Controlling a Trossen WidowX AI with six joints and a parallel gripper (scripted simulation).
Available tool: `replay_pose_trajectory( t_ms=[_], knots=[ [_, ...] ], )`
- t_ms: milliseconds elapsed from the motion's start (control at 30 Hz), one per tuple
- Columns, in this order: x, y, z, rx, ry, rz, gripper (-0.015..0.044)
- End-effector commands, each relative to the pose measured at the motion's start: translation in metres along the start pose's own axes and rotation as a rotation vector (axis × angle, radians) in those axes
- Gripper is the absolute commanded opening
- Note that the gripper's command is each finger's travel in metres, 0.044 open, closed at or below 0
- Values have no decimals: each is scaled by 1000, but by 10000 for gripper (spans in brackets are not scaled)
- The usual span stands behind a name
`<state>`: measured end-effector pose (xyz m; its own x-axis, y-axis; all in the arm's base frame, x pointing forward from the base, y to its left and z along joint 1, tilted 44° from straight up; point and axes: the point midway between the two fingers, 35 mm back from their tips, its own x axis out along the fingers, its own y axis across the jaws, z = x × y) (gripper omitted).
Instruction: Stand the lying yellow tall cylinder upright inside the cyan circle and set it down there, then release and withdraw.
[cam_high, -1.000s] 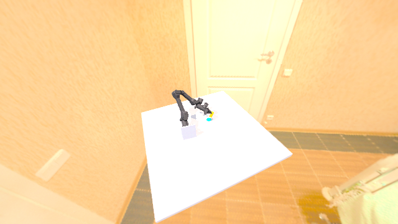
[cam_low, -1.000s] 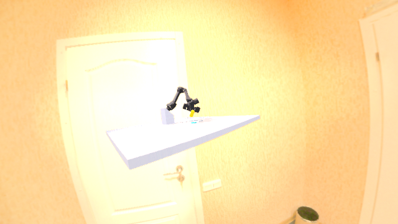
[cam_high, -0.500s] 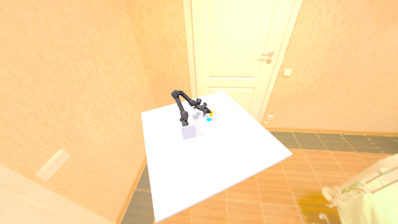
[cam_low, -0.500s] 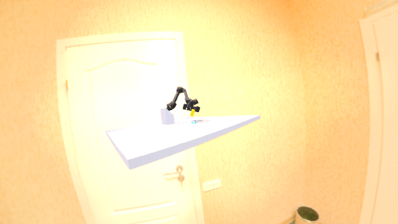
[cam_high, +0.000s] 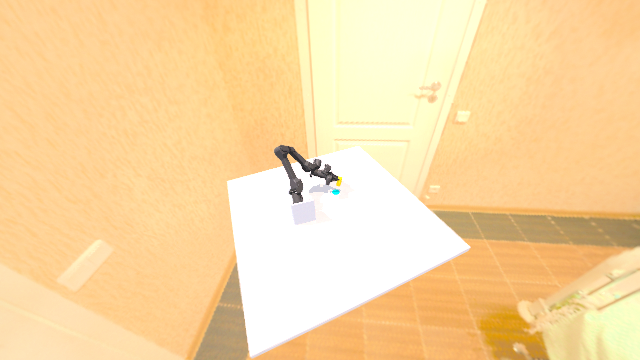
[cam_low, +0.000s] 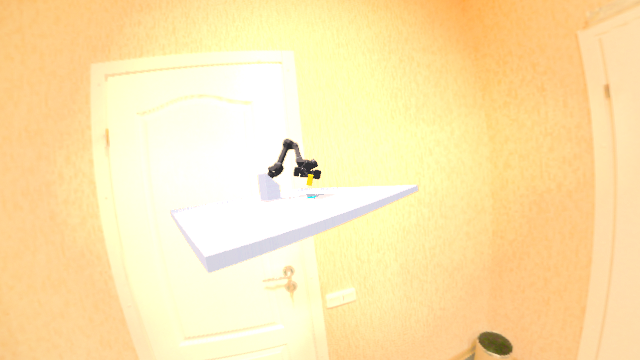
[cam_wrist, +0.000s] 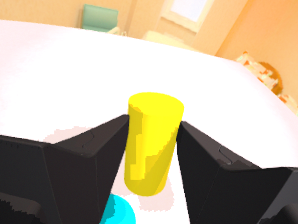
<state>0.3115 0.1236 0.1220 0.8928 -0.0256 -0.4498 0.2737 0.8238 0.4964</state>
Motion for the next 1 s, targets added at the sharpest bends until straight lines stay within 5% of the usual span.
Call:
replay_pose_trajectory(
  t_ms=[0, 967],
  knots=[
    [-4, -2, 1, 25, -30, 2, 105],
    [-27, -6, 9, 182, -194, 56, 105]
  ],
)
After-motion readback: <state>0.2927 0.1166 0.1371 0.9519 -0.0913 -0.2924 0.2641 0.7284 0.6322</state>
